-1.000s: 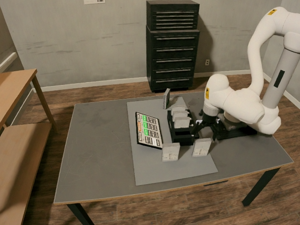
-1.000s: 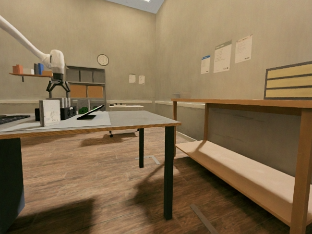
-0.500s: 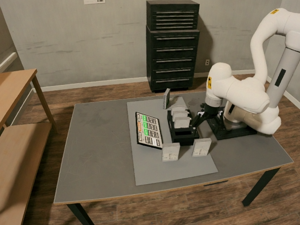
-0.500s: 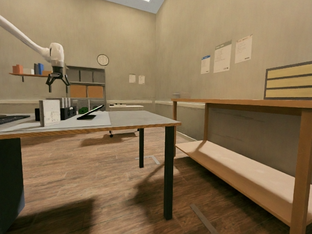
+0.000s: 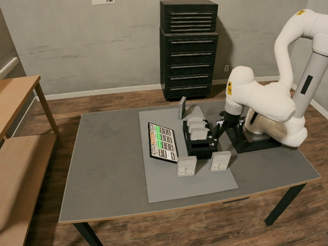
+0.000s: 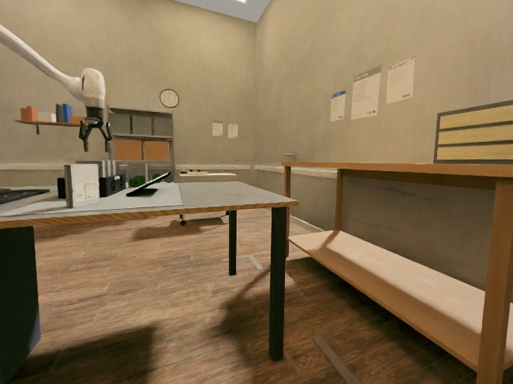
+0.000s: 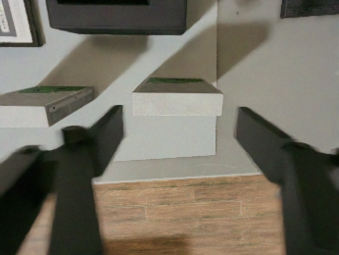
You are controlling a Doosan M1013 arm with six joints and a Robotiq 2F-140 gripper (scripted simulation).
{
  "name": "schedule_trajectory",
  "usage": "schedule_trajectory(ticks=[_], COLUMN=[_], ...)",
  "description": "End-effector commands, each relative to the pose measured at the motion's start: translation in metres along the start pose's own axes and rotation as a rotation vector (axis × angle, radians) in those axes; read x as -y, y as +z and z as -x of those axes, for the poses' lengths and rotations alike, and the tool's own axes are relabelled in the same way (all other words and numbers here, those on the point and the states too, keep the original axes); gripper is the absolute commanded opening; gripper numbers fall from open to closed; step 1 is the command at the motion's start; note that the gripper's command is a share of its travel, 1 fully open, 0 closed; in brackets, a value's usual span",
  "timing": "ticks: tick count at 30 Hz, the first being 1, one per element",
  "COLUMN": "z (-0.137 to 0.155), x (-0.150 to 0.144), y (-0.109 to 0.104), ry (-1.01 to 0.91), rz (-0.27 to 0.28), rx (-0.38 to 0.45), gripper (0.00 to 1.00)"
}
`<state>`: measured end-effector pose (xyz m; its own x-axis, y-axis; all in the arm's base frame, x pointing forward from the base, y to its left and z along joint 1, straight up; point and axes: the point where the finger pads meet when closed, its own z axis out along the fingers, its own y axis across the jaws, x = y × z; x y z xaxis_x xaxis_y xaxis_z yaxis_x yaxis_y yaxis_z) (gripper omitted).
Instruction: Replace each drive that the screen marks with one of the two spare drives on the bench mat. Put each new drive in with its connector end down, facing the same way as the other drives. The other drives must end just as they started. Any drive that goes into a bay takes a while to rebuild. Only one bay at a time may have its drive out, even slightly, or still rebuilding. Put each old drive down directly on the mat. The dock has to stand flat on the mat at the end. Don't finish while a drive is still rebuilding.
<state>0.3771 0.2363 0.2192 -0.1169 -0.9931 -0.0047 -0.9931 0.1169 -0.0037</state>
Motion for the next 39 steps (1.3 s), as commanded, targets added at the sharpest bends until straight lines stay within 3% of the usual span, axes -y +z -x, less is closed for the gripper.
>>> schedule_trajectory(ticks=[1,31,39], z=[0.000,0.000,-0.026], x=[0.000,0.001,0.029], y=[0.000,-0.001,-0.001], ry=[0.000,-0.001,-0.083], rz=[-0.001,0.000,0.000], rx=[0.001,0.001,0.001], gripper=[0.10,0.10,0.10])
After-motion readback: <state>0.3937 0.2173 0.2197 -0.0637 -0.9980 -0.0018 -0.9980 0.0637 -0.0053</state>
